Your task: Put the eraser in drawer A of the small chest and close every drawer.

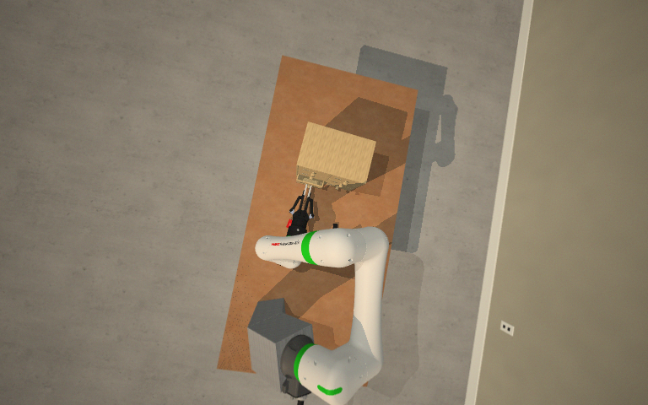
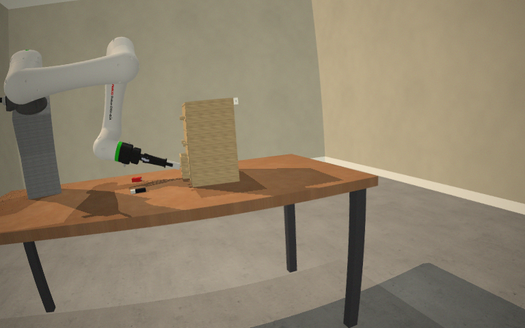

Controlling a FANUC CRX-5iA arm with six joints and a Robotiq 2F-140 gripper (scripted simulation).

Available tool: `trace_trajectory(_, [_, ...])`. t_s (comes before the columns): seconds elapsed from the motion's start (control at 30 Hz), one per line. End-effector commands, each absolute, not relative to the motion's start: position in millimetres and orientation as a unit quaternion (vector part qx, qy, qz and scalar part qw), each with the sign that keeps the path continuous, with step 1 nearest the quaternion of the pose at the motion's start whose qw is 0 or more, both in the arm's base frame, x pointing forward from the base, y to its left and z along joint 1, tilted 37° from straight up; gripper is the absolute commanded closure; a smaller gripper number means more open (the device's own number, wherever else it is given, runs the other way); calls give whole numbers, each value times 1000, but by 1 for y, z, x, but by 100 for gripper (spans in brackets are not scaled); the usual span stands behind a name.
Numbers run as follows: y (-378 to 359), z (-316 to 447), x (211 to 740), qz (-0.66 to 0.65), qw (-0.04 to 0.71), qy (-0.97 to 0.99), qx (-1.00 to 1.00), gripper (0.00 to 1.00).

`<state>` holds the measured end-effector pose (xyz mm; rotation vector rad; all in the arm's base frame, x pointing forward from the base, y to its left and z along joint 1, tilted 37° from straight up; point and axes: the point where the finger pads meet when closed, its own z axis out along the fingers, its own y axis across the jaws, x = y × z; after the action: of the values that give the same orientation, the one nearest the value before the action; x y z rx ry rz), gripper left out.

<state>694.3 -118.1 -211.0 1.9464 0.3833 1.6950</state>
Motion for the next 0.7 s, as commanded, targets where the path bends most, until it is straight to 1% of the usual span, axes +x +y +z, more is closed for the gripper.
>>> trace_trajectory(0.0, [-118,-212,690,627,263,142,720,92])
trace_trajectory(0.67, [-118,-217,667,627,263,142,720,92])
